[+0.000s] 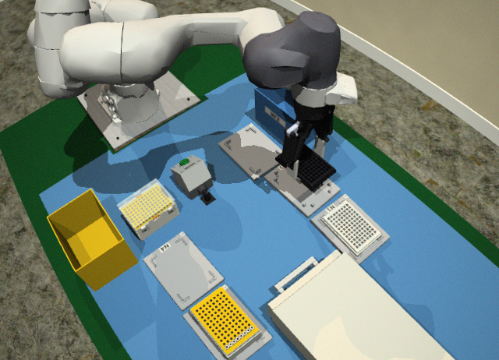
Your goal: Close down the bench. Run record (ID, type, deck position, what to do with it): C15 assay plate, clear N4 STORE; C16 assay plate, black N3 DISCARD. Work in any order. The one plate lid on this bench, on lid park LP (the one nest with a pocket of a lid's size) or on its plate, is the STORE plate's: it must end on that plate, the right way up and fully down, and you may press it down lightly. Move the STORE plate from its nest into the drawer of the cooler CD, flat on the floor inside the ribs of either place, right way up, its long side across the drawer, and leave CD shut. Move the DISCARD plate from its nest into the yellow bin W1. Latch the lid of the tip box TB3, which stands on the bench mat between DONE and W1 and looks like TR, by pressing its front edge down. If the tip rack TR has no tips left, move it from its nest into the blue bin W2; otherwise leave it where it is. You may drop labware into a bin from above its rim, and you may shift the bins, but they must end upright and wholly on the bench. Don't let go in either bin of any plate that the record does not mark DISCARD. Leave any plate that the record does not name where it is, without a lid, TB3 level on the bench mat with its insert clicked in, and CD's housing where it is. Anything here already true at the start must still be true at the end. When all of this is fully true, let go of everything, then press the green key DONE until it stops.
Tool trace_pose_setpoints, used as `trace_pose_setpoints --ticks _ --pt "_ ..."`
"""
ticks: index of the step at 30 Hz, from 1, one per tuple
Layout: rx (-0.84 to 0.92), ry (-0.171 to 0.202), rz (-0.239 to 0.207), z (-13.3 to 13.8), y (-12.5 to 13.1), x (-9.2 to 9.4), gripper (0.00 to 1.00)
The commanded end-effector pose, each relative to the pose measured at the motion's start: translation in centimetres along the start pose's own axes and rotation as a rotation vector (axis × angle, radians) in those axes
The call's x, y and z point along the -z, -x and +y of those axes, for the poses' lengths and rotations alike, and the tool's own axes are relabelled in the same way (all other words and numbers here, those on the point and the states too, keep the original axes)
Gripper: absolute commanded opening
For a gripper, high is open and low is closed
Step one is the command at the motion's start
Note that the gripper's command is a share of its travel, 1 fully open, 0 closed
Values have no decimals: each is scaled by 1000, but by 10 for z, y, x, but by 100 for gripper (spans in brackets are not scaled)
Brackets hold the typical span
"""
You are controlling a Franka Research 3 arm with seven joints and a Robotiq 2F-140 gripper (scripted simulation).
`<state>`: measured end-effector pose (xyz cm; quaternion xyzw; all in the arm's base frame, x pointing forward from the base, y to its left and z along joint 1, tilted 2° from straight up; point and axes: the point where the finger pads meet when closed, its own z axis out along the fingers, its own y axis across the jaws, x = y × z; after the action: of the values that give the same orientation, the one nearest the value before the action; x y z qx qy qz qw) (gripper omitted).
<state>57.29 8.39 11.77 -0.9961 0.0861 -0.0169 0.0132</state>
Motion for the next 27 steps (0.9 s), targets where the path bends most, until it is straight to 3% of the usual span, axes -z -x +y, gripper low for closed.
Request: trace_pose_setpoints --ticks 1,27 --pt "5 3 -5 2 1 6 0" --pt "5 3 -5 2 1 35 0"
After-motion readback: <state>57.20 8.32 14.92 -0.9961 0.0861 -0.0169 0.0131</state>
